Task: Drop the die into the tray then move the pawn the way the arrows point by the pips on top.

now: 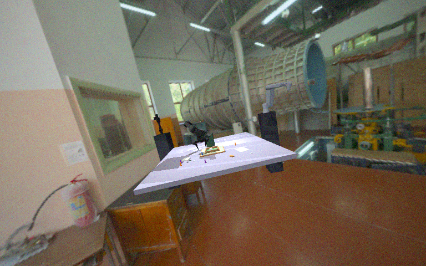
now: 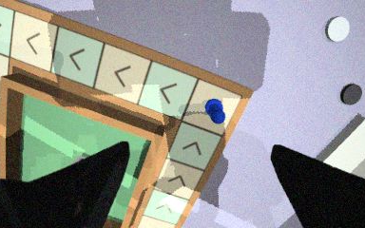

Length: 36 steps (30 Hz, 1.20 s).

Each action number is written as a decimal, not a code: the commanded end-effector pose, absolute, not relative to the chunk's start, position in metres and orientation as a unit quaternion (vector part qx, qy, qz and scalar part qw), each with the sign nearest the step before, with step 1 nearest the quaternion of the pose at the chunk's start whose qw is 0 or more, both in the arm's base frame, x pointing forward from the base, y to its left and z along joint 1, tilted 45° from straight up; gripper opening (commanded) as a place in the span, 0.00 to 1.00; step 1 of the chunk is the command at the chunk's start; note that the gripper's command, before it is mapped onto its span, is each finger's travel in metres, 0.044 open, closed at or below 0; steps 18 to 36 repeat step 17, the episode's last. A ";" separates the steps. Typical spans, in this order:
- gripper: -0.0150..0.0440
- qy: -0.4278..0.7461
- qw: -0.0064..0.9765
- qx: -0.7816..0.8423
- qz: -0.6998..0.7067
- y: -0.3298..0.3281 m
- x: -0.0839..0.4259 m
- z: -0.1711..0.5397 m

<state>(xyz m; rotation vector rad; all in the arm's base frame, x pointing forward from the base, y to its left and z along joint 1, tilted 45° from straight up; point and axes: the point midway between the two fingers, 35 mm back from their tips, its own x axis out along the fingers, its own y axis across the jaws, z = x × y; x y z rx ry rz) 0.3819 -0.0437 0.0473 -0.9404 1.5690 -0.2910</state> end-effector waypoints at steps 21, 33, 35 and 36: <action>1.00 0.667 0.638 -0.347 -0.165 0.052 0.258 0.031; 1.00 0.667 0.638 -0.347 -0.165 0.052 0.258 0.031; 1.00 0.667 0.638 -0.347 -0.165 0.052 0.258 0.031; 1.00 0.667 0.638 -0.347 -0.165 0.052 0.258 0.031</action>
